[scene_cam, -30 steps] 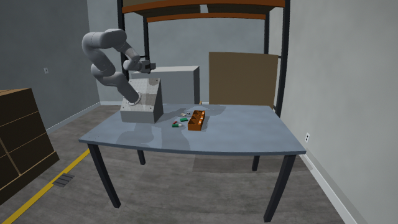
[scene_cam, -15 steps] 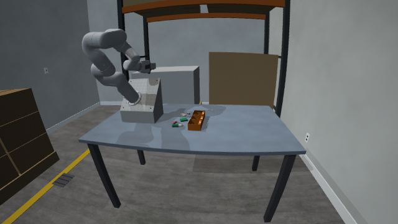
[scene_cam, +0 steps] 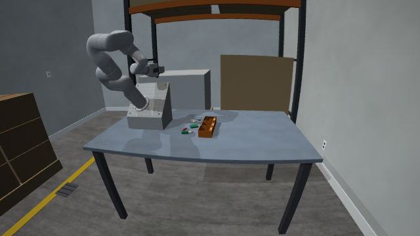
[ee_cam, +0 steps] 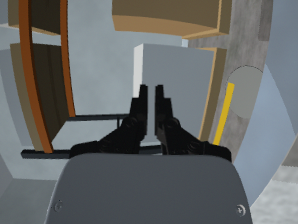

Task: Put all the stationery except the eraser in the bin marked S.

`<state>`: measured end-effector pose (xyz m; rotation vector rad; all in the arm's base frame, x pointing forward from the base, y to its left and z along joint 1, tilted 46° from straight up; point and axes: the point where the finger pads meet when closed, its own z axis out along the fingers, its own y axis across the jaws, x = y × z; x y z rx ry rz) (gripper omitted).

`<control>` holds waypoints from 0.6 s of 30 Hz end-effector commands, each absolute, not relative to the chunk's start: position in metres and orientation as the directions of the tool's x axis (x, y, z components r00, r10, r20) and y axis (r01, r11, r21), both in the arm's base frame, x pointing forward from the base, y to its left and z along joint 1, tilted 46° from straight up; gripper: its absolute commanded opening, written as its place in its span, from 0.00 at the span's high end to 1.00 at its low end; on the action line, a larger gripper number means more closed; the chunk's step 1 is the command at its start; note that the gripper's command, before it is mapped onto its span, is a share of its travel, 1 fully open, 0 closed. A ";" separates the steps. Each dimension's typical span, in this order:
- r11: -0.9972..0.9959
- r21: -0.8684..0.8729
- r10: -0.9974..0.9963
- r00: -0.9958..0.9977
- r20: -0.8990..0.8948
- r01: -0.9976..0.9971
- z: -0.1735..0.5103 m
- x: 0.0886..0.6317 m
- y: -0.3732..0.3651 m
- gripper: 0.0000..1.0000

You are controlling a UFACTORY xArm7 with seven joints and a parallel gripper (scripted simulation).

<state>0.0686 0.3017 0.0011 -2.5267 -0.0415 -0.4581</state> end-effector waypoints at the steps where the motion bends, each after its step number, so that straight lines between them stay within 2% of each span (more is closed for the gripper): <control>1: -0.818 -0.560 -0.068 0.945 0.319 0.130 -0.033 0.072 0.270 0.93; 14: -0.818 -0.560 -0.068 0.945 0.319 0.130 -0.033 0.072 0.270 0.93; 15: -0.845 -0.520 -0.054 0.948 0.314 0.124 -0.033 0.074 0.267 0.93; 18: -0.818 -0.575 -0.200 0.937 0.286 0.001 -0.032 0.077 0.268 0.93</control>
